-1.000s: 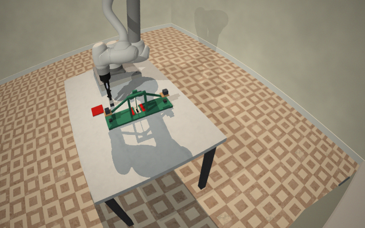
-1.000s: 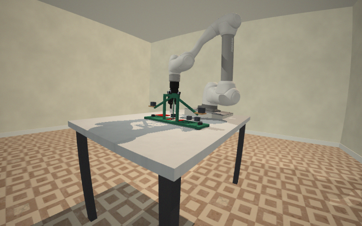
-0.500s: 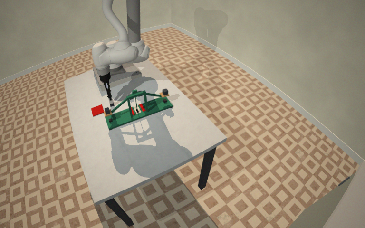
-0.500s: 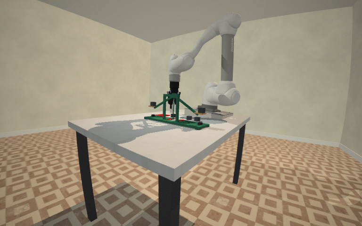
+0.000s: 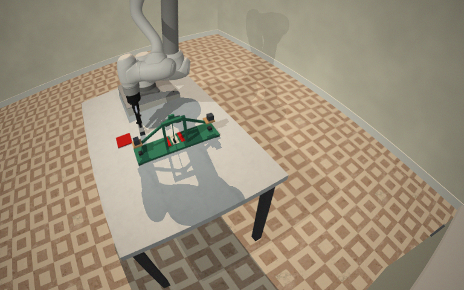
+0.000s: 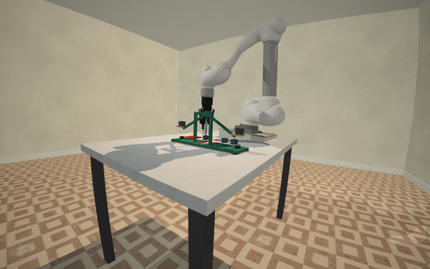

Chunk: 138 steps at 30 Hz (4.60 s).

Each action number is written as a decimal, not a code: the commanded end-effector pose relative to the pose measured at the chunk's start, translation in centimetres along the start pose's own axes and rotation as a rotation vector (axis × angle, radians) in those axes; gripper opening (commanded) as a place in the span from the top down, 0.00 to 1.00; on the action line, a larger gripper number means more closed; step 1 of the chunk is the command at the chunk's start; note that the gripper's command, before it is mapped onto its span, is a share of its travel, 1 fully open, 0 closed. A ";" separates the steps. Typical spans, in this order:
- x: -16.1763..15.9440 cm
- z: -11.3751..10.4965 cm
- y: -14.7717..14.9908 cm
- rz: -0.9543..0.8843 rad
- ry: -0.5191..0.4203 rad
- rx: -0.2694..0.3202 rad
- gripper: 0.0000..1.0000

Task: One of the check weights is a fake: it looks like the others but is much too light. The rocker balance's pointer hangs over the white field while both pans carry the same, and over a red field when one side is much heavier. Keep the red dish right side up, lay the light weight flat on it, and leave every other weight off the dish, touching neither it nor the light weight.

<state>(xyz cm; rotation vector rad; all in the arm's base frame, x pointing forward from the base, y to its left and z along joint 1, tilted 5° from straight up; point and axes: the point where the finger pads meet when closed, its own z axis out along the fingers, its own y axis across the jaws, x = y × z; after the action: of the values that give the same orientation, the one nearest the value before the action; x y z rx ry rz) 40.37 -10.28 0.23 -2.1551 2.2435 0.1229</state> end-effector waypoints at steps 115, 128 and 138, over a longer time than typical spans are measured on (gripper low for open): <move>0.0 3.5 0.0 0.000 0.000 0.000 0.76; 0.0 -0.3 0.0 0.000 0.000 0.000 0.76; 0.0 -3.4 0.0 0.000 0.000 0.000 0.76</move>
<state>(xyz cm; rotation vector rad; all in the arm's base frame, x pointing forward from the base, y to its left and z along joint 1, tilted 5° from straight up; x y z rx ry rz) 40.48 -10.52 3.36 -2.1551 2.2435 0.1228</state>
